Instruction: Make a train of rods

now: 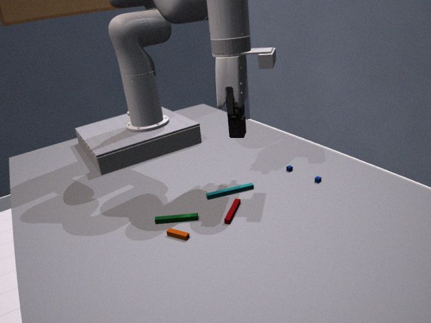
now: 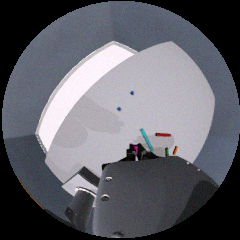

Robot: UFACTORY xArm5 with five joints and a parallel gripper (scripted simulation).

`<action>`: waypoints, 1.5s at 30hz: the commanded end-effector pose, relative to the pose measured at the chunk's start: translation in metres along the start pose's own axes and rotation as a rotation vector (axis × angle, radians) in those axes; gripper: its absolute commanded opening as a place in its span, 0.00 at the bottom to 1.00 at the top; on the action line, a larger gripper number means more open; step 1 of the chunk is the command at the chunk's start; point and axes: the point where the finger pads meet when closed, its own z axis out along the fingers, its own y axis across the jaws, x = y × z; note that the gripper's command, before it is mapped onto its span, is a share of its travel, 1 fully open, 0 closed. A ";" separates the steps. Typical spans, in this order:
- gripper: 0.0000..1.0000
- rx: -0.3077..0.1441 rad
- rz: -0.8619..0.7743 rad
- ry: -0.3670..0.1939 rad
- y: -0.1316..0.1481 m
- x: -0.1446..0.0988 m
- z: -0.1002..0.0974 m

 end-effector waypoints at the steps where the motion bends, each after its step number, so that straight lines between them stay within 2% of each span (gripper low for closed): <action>1: 0.04 -0.002 0.000 0.003 0.001 0.001 0.000; 9: 0.04 -0.002 -0.001 0.004 0.000 0.001 0.010; 22: 0.04 -0.002 -0.001 0.004 0.001 0.000 0.064; 24: 0.04 -0.002 -0.001 0.004 0.001 0.000 0.064; 29: 0.04 -0.002 -0.001 0.004 0.001 0.000 0.079; 34: 0.04 -0.002 -0.001 0.004 0.001 0.000 0.085; 45: 0.04 -0.002 -0.001 0.004 0.001 0.000 0.085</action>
